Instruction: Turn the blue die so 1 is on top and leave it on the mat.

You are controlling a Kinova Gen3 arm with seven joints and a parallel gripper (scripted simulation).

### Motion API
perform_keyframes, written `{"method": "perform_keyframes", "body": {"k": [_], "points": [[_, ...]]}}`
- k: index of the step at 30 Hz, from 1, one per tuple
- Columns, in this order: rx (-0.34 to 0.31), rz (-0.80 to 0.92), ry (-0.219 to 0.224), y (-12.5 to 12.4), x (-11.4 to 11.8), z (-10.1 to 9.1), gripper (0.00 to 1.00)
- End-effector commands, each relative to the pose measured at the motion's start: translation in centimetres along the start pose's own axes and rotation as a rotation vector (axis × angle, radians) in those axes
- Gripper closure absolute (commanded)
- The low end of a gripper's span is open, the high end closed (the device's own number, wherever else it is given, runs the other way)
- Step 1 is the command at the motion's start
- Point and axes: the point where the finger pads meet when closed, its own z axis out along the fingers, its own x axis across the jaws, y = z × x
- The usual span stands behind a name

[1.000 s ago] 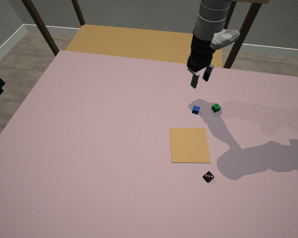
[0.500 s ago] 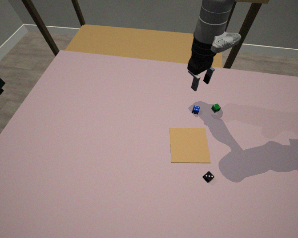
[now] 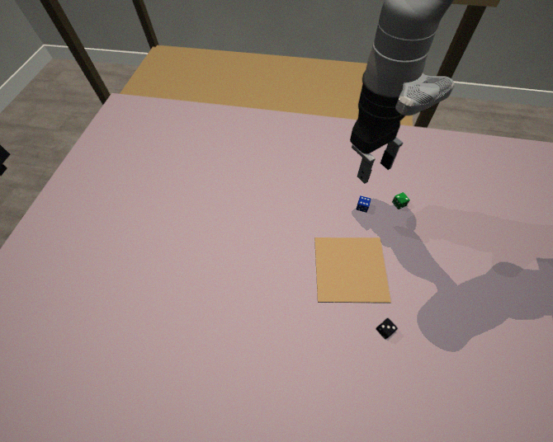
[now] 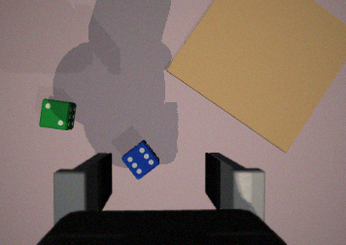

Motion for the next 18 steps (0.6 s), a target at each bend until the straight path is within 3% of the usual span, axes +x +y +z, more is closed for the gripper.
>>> {"method": "perform_keyframes", "body": {"k": [1,18], "points": [[-0.007,-0.010,0.003,-0.8,0.6,-0.2,0.00],[-0.007,-0.010,0.003,-6.0,4.0,-0.2,0.00]]}}
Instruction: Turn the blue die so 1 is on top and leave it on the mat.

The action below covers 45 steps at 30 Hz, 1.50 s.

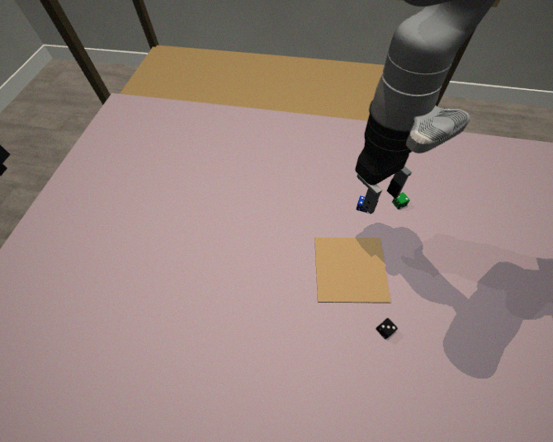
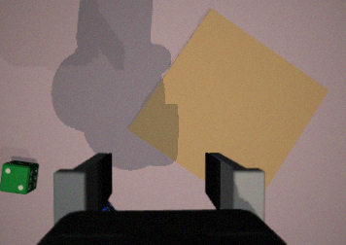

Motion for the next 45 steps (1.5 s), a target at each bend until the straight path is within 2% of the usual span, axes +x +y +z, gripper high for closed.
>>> {"method": "perform_keyframes", "body": {"k": [1,22,38,45], "points": [[-0.013,-0.014,0.002,-0.9,0.7,-0.3,0.00],[-0.013,-0.014,0.002,-7.7,5.0,-0.2,0.00],[-0.013,-0.014,0.002,-11.5,7.3,-0.2,0.00],[-0.013,-0.014,0.002,-12.4,7.9,-0.2,0.00]]}}
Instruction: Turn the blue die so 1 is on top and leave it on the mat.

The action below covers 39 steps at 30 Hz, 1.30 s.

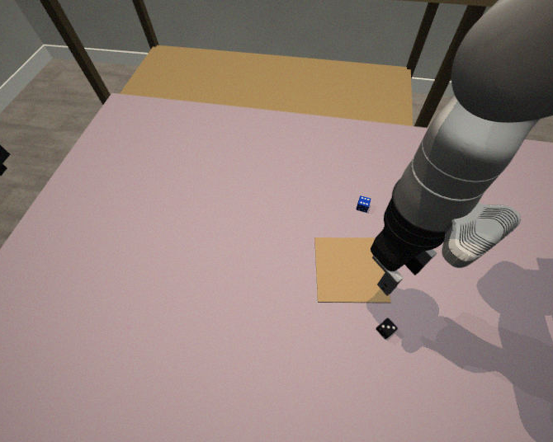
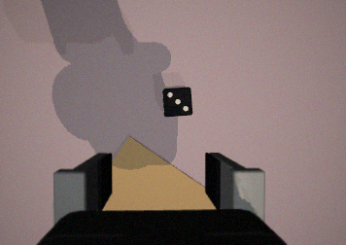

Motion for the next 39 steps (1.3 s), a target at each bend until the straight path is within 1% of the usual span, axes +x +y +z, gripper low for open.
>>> {"method": "perform_keyframes", "body": {"k": [1,11,30,39], "points": [[-0.009,-0.007,0.001,-0.3,0.3,-0.1,0.00],[-0.009,-0.007,0.001,-1.2,0.9,-0.1,0.00],[-0.009,-0.007,0.001,-1.3,1.0,0.0,0.00],[-0.009,-0.007,0.001,-1.3,1.0,0.4,0.00]]}}
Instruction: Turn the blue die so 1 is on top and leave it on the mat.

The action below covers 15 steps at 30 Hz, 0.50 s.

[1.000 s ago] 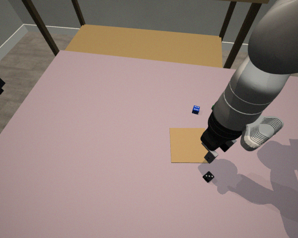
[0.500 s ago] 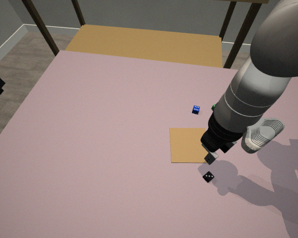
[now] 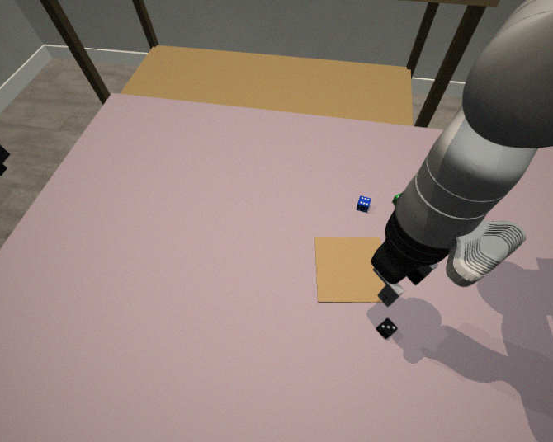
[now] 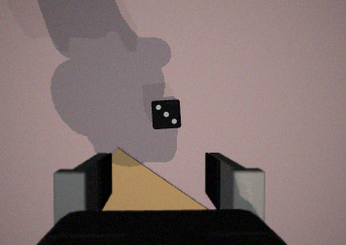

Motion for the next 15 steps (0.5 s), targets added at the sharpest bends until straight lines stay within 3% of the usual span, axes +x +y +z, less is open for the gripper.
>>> {"method": "perform_keyframes", "body": {"k": [1,15], "points": [[0.003,0.002,-0.002,0.0,-0.1,0.2,0.00],[0.003,0.002,-0.002,0.0,-0.1,1.9,0.00]]}}
